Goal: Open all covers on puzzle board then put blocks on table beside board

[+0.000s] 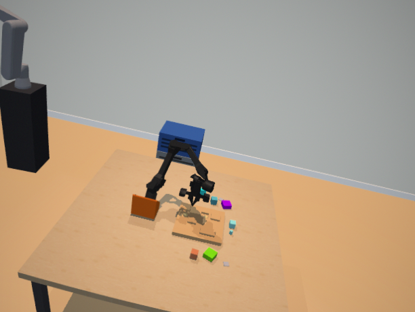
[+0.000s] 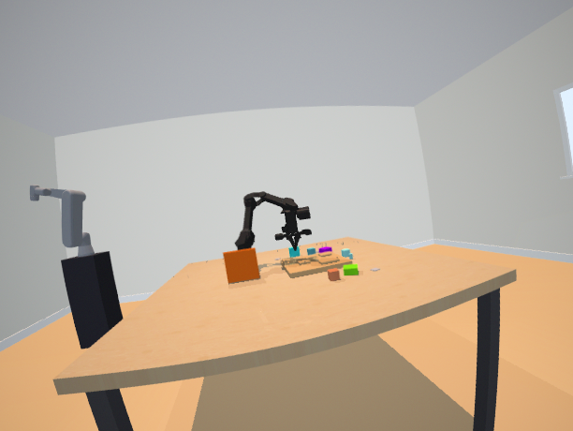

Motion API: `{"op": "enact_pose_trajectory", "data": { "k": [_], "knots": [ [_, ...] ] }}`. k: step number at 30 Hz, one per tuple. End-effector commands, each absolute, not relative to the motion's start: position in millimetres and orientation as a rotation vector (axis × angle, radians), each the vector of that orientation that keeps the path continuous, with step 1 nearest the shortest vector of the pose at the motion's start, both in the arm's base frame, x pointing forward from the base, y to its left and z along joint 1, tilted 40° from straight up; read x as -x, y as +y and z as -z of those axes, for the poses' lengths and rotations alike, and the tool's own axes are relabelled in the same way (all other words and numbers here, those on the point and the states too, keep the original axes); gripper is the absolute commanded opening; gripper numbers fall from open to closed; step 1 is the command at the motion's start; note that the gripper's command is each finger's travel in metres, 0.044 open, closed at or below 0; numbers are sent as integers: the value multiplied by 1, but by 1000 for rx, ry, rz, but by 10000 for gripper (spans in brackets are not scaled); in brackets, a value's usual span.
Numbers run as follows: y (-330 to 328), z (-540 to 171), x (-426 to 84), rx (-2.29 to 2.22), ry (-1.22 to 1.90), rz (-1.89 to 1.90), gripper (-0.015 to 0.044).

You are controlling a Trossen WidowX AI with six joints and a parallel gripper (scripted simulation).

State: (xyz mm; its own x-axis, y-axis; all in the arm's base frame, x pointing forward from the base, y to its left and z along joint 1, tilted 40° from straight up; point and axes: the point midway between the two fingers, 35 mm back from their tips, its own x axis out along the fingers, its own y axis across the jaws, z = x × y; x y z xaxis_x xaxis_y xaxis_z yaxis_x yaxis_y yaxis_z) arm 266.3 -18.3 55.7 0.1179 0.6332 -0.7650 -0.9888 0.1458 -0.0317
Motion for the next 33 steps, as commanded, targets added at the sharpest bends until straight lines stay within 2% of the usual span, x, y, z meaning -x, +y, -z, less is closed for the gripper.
{"op": "enact_pose_trajectory", "data": {
  "k": [1,8,33],
  "knots": [
    [-30,-52,-287,644,695,-1319,0],
    [-48,-45,-317,650,693,-1318,0],
    [-48,-45,-318,650,693,-1318,0]
  ]
}}
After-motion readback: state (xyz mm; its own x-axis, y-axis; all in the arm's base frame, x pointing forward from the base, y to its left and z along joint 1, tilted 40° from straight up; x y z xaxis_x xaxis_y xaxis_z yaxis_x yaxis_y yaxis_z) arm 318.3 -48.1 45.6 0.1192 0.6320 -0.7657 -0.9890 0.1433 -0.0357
